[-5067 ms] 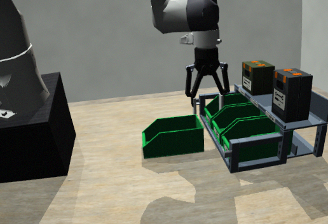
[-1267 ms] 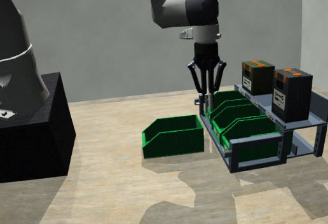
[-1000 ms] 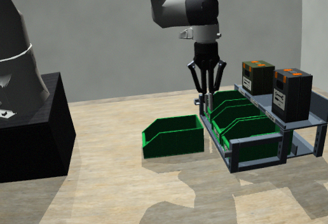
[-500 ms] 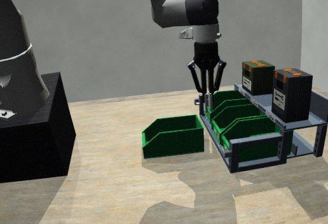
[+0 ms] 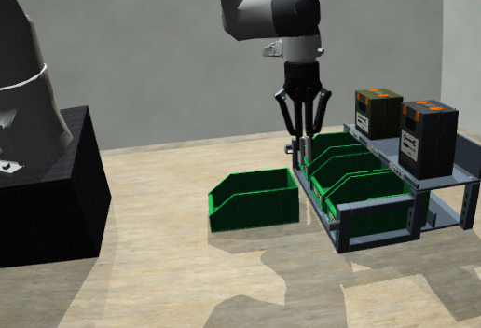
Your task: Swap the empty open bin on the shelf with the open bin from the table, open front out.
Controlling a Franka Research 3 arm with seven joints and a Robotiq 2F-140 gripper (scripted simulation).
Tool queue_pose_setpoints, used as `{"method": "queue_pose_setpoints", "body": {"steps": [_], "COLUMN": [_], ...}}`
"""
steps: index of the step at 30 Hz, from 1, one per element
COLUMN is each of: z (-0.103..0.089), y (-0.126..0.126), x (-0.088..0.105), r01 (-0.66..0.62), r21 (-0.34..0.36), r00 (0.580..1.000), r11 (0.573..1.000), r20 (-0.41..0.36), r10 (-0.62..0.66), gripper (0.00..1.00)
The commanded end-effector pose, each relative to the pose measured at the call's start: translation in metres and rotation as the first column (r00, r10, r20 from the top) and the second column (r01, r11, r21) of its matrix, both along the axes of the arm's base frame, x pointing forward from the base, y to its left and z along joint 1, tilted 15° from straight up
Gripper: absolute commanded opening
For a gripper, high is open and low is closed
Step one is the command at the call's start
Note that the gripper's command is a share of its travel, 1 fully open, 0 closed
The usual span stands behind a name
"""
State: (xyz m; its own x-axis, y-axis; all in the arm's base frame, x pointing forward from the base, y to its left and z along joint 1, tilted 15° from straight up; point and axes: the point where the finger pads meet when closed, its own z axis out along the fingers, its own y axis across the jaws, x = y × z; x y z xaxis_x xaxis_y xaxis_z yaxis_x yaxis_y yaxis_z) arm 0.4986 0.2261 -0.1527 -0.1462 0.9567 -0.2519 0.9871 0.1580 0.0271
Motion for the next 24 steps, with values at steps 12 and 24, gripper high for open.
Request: {"method": "queue_pose_setpoints", "body": {"steps": [12,24], "z": [0.002,0.001], "y": [-0.001,-0.003], "x": [-0.009,-0.026], "r01": [-0.003,-0.003], "r21": [0.001,0.001], "r00": [1.000,1.000], "r11": [1.000,1.000], "r20": [0.001,0.001], "r10": [0.003,0.003], "gripper": [0.00,0.00]}}
